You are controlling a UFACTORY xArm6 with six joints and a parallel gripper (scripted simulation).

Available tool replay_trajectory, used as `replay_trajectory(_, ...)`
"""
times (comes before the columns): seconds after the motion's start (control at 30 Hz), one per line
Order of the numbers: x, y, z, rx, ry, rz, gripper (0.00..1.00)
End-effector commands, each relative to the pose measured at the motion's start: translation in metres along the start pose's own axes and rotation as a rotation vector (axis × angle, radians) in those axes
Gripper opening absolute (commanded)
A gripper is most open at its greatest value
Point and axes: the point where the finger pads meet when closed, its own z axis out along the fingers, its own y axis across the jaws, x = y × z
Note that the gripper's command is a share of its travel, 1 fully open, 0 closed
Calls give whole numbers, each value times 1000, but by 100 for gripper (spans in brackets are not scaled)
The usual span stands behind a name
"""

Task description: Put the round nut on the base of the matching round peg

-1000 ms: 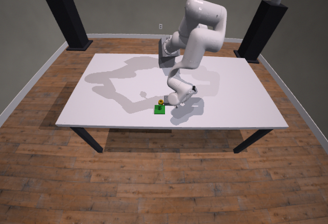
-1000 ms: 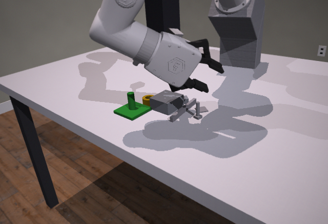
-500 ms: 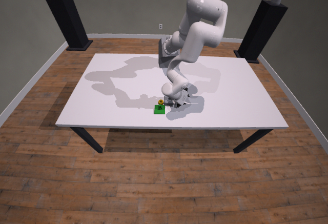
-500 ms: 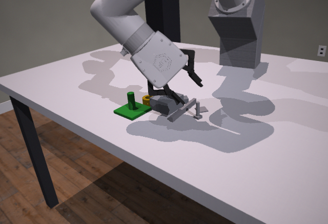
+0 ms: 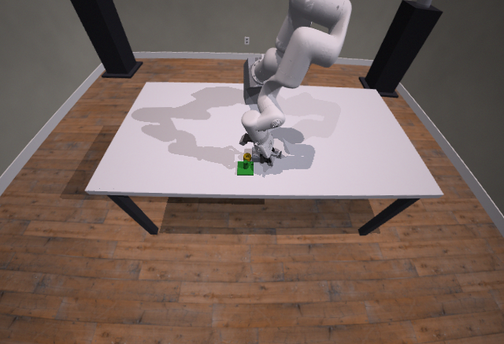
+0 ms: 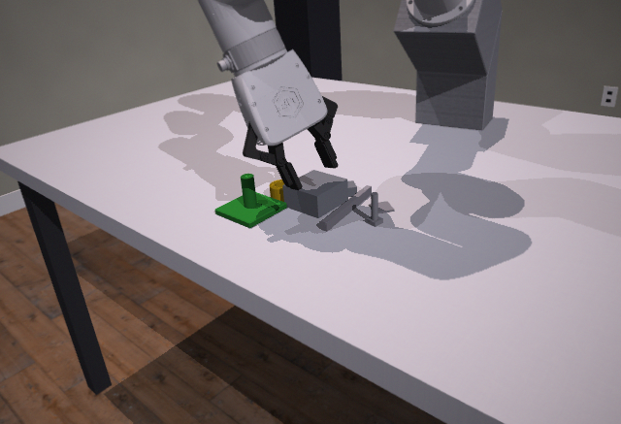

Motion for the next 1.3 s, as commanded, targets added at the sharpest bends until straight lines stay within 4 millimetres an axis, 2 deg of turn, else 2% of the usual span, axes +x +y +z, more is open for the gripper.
replay_trajectory(0.0,12,-4,-5,75,13,-62,60)
replay_trajectory(0.47,72,4,-33,192,214,-255,60)
replay_trajectory(0.9,95,13,-45,207,303,-321,60)
replay_trajectory(1.27,100,15,-48,207,324,-336,60)
